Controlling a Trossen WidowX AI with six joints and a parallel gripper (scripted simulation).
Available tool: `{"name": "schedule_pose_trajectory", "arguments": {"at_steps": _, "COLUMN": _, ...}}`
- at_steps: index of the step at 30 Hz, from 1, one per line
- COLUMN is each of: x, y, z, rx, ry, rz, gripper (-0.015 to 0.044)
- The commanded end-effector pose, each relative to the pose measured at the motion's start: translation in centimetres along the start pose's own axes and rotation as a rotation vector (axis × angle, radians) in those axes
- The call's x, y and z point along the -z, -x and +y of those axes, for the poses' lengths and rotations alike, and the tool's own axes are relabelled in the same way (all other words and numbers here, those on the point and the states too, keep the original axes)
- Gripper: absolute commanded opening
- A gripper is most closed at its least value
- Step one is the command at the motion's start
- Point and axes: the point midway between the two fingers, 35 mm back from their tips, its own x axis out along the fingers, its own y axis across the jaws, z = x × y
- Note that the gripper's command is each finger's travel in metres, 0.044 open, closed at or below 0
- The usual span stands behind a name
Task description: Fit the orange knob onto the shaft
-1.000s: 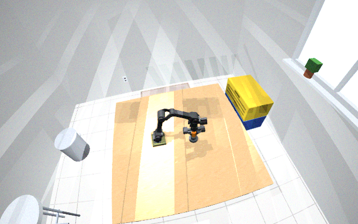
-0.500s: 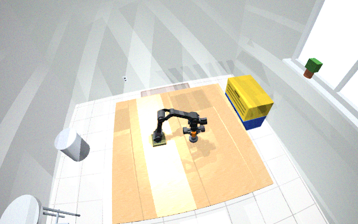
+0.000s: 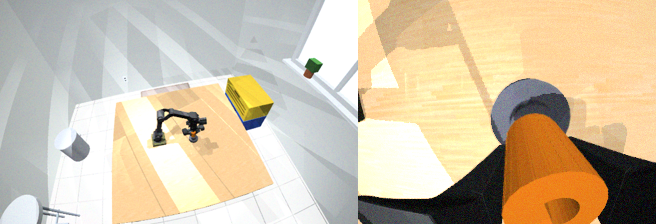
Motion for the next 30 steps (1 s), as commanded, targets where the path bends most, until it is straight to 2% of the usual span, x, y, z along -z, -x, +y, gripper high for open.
{"name": "schedule_pose_trajectory", "arguments": {"at_steps": 1, "x": -0.02, "y": 0.29, "z": -0.09, "rx": 0.01, "ry": 0.014, "rz": -0.001, "gripper": 0.0}}
{"name": "schedule_pose_trajectory", "arguments": {"at_steps": 30, "x": 0.09, "y": -0.18, "z": -0.73, "rx": 0.01, "ry": 0.014, "rz": -0.001, "gripper": 0.0}}
